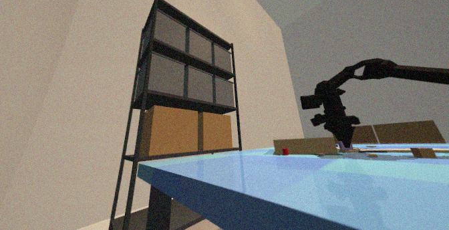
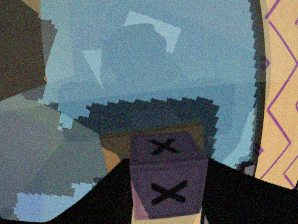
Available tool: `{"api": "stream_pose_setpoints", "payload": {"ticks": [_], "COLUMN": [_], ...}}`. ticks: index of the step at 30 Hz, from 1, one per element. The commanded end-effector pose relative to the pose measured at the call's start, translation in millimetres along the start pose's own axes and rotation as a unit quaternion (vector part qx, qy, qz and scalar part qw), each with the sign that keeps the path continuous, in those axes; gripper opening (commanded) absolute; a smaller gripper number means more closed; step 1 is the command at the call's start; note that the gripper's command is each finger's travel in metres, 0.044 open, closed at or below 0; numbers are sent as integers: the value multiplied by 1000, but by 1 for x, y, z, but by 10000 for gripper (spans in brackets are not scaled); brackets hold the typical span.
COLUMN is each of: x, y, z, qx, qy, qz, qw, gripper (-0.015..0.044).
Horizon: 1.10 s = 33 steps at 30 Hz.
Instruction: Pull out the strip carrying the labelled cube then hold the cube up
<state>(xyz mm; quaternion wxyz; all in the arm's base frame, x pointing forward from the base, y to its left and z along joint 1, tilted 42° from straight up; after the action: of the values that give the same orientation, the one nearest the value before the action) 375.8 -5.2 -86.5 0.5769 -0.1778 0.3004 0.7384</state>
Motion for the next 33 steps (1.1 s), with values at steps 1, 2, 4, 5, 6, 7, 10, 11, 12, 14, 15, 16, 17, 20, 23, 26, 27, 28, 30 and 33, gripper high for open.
{"api": "stream_pose_setpoints", "payload": {"ticks": [1,2,4,5,6,7,10,11,12,14,15,16,17,20,23,26,27,28,30,33], "x": [4,4,5,6,6,7,8,9,9,9,9,9,10,11,12,12,12,13,13,13], "y": [10,14,23,28,32,37,51,55,57,58,59,60,63,74,79,79,79,79,79,79], "z": [11,14,20,23,26,29,37,40,41,41,41,41,41,41,41,52,59,67,76,77], "qx": [-2,-2,-1,0,0,1,2,2,3,3,3,3,3,3,3,3,3,3,3,3], "qy": [-5,-4,-3,-2,-1,0,2,3,4,4,4,4,4,4,4,3,3,3,3,3], "qz": [5,5,4,4,4,3,2,2,2,2,2,2,2,2,2,2,3,3,2,2], "qw": [1000,1000,1000,1000,1000,1000,1000,1000,1000,1000,1000,1000,1000,1000,1000,1000,1000,1000,1000,1000], "gripper": [0,0,0,0,0,0,0,0,0,0,0,0,0,0,0,0,0,0,0,0]}}
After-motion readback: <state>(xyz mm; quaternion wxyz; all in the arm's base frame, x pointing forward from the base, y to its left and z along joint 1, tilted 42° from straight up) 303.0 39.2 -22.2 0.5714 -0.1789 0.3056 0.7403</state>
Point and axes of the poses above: the point midway between the two fingers, 35 mm back from their tips, its own z axis back along the fingers, its own x axis across the jaws, y = z × x, the point moved 1 cm from there along z, back along the fingers, and after that the axes turned 2 degrees about z, right-handed, at the moved point
